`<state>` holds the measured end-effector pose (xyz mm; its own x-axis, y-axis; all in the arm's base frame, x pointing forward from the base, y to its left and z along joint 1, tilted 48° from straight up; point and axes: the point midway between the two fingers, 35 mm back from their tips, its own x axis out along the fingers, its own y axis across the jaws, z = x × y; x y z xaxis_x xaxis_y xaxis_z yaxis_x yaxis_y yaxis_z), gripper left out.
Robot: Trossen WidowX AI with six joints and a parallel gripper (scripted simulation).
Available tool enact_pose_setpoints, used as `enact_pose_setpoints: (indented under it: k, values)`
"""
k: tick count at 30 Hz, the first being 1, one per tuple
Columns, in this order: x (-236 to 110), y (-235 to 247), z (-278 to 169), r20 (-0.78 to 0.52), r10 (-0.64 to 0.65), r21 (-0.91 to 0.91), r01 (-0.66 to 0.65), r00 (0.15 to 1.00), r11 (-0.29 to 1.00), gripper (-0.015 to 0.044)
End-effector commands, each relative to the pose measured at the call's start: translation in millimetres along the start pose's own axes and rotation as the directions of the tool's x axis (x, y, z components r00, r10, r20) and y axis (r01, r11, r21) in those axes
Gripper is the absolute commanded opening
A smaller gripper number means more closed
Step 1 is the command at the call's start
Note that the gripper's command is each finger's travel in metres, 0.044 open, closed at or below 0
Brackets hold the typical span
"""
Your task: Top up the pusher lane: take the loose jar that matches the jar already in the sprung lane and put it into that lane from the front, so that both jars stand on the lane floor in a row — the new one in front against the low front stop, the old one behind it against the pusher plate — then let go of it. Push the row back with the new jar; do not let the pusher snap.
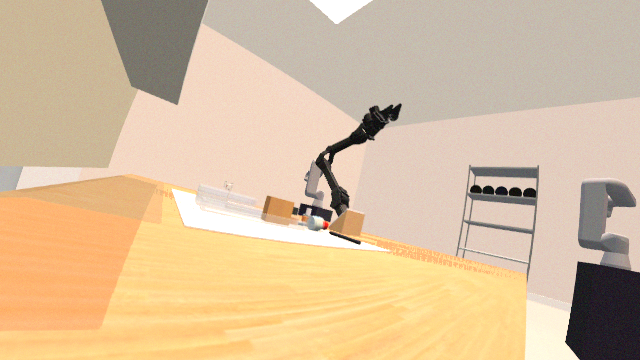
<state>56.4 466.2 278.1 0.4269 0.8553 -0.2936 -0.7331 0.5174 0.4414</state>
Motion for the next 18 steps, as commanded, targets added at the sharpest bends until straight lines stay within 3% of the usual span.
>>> enact_pose_setpoints:
  k: [1,6,9,18]
  values:
    - [10,-66,-12,-0.072,-0.196,-0.008,0.196,0.978,0.980,0.0440]
    - [8,-140,-25,-0.154,-0.403,-0.028,0.404,0.902,0.914,0.0440]
    - [-1,-192,-33,-0.212,-0.538,-0.057,0.539,0.816,0.840,0.0440]
    - [-70,-326,-61,-0.395,-0.814,-0.168,0.838,0.425,0.519,0.0440]
